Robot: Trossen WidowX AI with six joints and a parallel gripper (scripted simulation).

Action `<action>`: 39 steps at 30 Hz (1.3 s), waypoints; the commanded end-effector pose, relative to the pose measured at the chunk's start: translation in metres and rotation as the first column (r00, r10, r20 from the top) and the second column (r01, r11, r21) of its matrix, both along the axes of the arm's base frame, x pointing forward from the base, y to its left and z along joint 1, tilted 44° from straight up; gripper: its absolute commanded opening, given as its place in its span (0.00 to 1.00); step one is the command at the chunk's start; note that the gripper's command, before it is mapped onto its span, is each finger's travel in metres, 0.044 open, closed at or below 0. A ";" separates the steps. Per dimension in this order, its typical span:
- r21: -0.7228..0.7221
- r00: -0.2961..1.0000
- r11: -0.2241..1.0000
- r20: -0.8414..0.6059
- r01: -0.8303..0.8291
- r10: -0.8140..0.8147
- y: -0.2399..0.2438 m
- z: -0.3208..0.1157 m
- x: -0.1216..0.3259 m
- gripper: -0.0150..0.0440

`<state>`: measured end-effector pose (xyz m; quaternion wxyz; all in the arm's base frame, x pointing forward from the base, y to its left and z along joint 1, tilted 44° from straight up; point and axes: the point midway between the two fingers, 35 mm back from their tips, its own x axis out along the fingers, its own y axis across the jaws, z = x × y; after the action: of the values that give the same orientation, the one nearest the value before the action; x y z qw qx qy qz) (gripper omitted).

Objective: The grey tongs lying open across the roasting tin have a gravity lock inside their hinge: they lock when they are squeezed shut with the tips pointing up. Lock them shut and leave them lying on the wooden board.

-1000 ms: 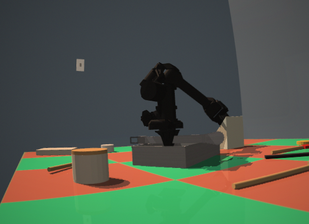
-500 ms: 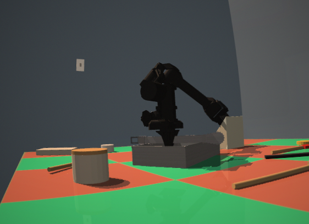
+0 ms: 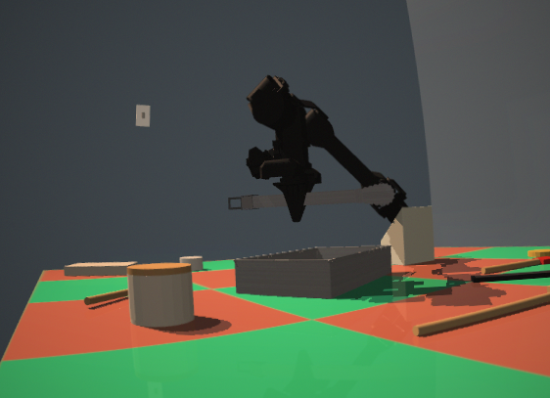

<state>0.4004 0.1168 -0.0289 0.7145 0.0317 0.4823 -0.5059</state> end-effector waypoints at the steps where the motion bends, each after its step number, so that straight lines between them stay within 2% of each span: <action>1: 0.008 1.000 1.000 0.009 -0.006 0.006 0.028 0.028 -0.005 0.00; 16: 0.004 1.000 1.000 -0.015 -0.024 0.024 0.018 0.035 -0.004 0.00; 39: 0.049 0.946 0.969 -0.210 -0.241 0.246 -0.090 0.147 -0.005 0.00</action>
<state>0.3996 0.0390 0.1040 0.7136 -0.0611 0.5575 -0.4198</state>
